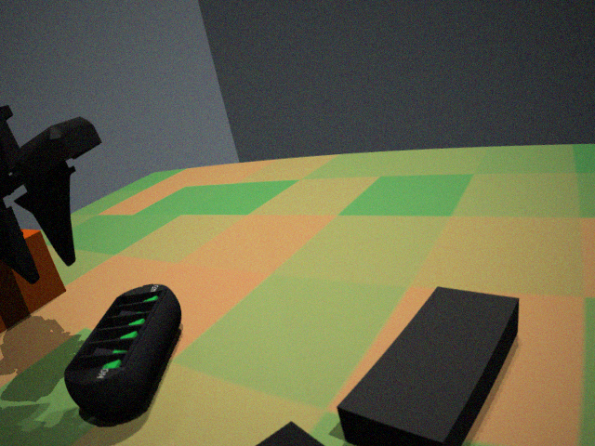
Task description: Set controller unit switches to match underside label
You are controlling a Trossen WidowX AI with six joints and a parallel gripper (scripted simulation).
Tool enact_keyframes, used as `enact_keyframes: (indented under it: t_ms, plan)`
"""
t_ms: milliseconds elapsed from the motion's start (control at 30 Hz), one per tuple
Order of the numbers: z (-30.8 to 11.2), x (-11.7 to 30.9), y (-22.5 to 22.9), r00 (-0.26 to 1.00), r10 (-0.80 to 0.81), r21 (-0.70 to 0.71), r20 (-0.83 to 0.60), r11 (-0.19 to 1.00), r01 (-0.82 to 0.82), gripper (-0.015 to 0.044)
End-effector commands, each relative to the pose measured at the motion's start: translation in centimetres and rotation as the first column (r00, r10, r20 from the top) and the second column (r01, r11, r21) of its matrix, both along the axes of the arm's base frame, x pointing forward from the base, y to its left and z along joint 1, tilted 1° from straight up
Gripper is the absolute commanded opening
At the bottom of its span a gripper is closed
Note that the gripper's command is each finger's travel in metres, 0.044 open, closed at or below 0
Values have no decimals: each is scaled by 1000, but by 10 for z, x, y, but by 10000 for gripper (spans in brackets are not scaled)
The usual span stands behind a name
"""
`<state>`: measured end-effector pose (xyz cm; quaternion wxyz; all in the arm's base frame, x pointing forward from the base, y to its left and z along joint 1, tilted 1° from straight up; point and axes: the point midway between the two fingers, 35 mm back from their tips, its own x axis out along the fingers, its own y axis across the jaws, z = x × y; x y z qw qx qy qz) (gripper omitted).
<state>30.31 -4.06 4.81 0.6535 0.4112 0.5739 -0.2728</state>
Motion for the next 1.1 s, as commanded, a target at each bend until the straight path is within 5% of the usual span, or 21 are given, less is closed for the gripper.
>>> enact_keyframes:
  t_ms: [0, 367, 933, 1067]
  plan:
    - [0, 0, 0, 1000, 4, -1, -2, 1000, -4, 26]
    - [0, 0, 0, 1000, 4, -1, -2, 1000, -4, 0]
    - [0, 0, 0, 1000, 0, 0, -1, 1000, 0, 440]
    - [10, 1, 0, 1000, 0, 0, -1, 1000, 0, 387]
